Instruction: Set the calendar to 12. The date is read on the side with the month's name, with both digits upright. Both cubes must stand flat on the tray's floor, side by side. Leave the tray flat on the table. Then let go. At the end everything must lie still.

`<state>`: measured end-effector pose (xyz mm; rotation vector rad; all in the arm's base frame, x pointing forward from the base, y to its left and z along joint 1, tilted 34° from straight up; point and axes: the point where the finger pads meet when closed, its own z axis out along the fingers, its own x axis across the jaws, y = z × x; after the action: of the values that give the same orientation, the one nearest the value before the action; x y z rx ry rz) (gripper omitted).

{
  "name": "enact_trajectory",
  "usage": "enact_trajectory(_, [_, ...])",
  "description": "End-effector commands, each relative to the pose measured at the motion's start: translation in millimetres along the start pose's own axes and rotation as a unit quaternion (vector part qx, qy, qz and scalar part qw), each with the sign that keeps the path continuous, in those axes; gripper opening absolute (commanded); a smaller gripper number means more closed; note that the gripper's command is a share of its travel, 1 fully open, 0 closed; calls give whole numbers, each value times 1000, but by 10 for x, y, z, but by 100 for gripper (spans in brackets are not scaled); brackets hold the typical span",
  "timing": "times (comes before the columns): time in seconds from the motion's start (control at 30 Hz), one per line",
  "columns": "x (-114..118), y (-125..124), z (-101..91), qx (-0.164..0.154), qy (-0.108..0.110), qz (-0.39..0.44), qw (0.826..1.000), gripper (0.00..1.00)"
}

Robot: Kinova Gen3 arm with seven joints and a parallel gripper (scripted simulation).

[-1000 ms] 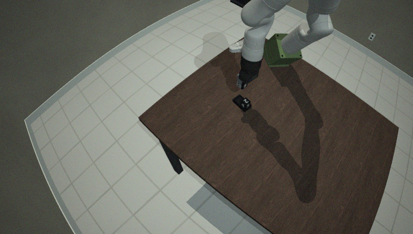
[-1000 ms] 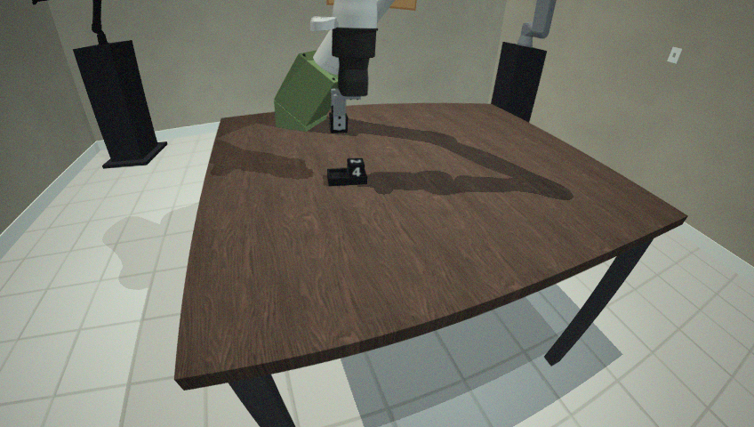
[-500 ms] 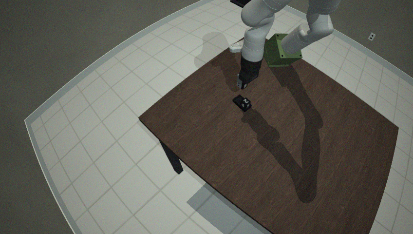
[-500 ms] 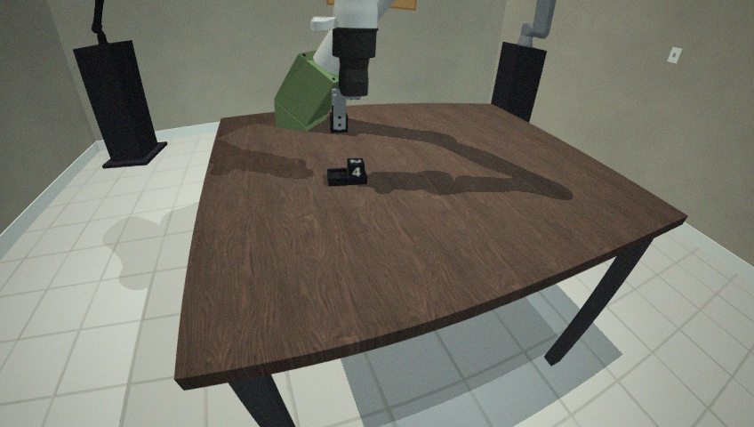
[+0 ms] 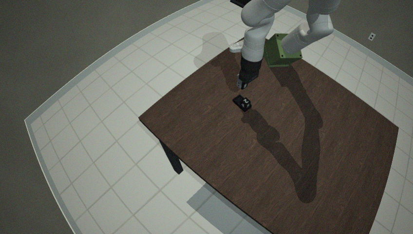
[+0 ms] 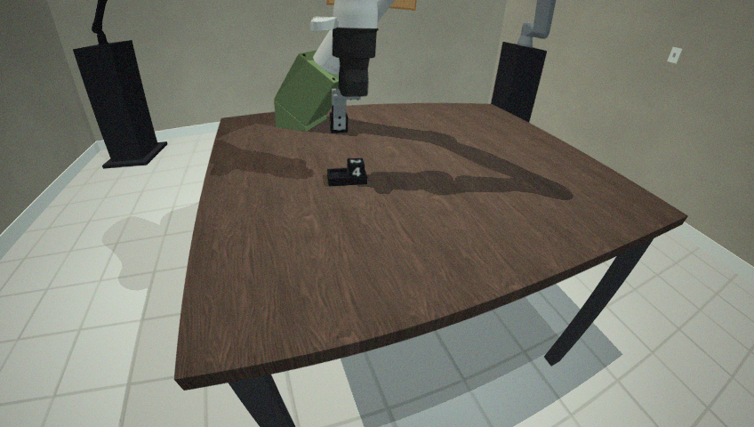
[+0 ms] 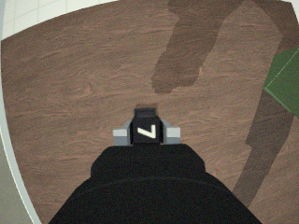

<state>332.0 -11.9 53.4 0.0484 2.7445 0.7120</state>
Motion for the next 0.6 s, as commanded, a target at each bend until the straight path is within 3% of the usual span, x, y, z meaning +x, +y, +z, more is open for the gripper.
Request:
enact_trajectory(0.0, [-2,-2,2,0,0,0,1000,60])
enact_trajectory(0.57, [-7,-2,228,0,0,0,1000,60])
